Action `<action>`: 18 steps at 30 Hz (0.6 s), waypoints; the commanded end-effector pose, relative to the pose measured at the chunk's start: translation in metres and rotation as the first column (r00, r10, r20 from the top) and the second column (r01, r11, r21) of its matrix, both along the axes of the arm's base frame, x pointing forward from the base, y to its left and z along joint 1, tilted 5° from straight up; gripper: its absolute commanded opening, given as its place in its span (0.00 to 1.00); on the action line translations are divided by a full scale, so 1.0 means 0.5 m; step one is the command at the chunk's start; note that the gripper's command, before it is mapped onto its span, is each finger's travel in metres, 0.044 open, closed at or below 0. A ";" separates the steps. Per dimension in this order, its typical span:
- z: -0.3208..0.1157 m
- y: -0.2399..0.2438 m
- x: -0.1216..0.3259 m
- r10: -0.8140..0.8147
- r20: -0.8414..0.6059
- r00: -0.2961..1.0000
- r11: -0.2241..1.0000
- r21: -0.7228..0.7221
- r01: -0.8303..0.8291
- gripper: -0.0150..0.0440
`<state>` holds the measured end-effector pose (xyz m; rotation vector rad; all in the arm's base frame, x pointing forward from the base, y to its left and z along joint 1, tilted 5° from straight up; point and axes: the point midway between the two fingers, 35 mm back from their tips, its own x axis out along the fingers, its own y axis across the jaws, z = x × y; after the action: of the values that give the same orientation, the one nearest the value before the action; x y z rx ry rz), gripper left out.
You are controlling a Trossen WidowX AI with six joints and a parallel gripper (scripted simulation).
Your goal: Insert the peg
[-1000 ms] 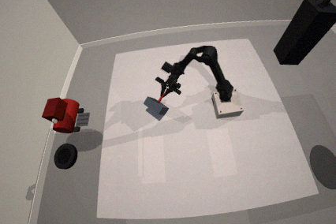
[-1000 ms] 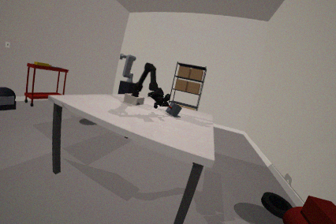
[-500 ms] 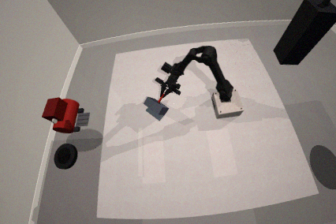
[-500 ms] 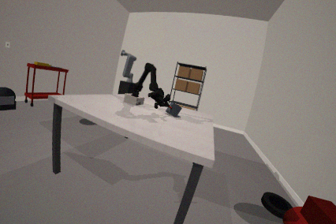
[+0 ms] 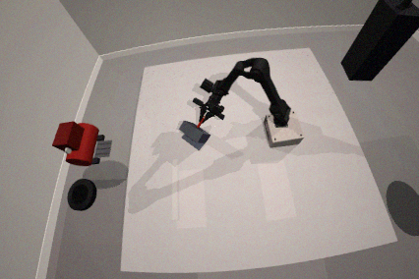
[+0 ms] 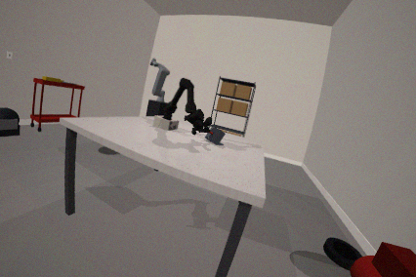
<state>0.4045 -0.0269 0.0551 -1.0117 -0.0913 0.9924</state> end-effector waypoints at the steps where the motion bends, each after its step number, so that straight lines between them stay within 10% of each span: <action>1: -0.006 0.005 0.002 -0.001 -0.008 1.000 1.000 0.002 0.001 0.25; 18: -0.012 0.021 0.013 -0.001 -0.007 1.000 1.000 0.003 0.001 0.25</action>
<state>0.4104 -0.0188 0.0516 -1.0120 -0.0901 0.9910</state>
